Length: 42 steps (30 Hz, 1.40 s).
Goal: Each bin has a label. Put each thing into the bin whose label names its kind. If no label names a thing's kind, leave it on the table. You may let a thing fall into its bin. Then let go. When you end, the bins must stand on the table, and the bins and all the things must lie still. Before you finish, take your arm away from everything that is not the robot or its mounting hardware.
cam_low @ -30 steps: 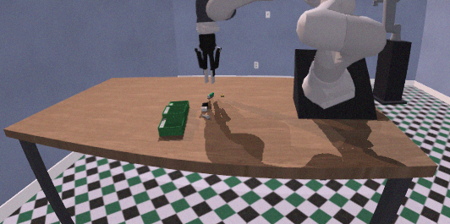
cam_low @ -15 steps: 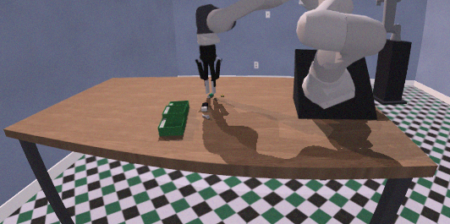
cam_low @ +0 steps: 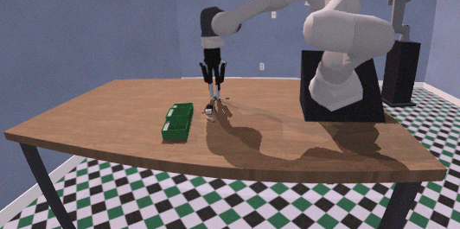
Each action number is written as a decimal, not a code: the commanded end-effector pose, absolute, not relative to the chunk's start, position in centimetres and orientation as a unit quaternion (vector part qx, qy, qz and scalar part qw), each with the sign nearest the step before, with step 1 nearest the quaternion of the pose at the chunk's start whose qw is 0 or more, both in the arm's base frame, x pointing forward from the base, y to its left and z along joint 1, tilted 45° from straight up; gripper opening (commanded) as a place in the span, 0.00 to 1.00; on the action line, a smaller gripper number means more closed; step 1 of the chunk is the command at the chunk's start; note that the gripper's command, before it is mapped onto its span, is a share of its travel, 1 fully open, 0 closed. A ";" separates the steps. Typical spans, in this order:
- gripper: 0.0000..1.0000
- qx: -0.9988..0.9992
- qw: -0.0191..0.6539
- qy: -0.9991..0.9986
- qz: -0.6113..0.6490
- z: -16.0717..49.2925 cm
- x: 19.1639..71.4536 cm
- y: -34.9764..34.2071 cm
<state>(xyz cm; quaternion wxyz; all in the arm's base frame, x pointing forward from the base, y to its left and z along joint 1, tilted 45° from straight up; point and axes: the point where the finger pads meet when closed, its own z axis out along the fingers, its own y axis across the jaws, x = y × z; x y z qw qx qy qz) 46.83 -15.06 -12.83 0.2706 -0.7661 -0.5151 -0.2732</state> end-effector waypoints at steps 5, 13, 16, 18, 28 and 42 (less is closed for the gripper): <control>0.17 -0.768 0.269 -0.513 -0.273 -13.3 47.0 -14.6; 0.17 -0.768 0.269 -0.513 -0.273 -13.2 47.0 -14.5; 0.17 -0.768 0.269 -0.513 -0.273 -13.2 46.9 -14.5; 0.17 -0.768 0.269 -0.513 -0.273 -13.2 46.9 -14.5; 0.05 -0.768 0.269 -0.513 -0.273 -13.3 46.8 -14.5; 0.05 -0.768 0.269 -0.513 -0.273 -13.3 46.8 -14.5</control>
